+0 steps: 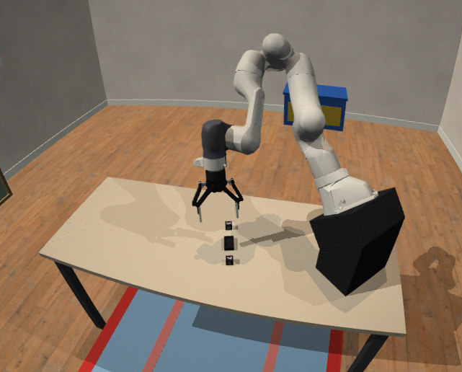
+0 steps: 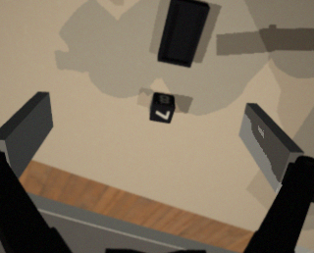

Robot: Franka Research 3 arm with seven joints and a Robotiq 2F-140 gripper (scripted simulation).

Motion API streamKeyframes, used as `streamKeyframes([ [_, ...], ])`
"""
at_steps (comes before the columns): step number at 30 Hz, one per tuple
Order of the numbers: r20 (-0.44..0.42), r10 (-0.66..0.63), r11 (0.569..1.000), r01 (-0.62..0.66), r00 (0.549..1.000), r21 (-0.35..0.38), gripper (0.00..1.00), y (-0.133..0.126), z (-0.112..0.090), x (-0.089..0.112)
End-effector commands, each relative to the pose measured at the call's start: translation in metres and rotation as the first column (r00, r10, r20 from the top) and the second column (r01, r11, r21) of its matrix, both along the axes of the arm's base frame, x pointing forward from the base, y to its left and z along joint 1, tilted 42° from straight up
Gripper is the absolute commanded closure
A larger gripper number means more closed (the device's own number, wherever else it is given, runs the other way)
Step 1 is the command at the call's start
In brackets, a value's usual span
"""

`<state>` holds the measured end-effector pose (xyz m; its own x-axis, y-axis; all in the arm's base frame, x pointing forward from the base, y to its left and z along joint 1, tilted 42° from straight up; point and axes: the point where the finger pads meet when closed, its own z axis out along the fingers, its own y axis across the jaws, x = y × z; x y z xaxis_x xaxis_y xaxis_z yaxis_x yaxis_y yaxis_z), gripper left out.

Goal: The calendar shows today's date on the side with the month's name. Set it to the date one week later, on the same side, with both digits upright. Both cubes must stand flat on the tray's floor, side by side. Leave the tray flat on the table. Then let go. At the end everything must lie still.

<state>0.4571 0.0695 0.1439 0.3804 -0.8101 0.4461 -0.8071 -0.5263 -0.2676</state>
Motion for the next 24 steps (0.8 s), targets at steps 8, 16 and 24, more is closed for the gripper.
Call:
streamKeyframes([
  [8,0.097,-0.242,0.965,0.229,0.965,0.127,0.0,-0.008,0.005,0.004],
  [16,0.124,-0.357,0.924,0.33,0.926,0.193,0.0,-0.017,0.008,0.006],
  [24,0.143,-0.462,0.872,0.418,0.875,0.256,0.0,-0.025,0.011,0.008],
])
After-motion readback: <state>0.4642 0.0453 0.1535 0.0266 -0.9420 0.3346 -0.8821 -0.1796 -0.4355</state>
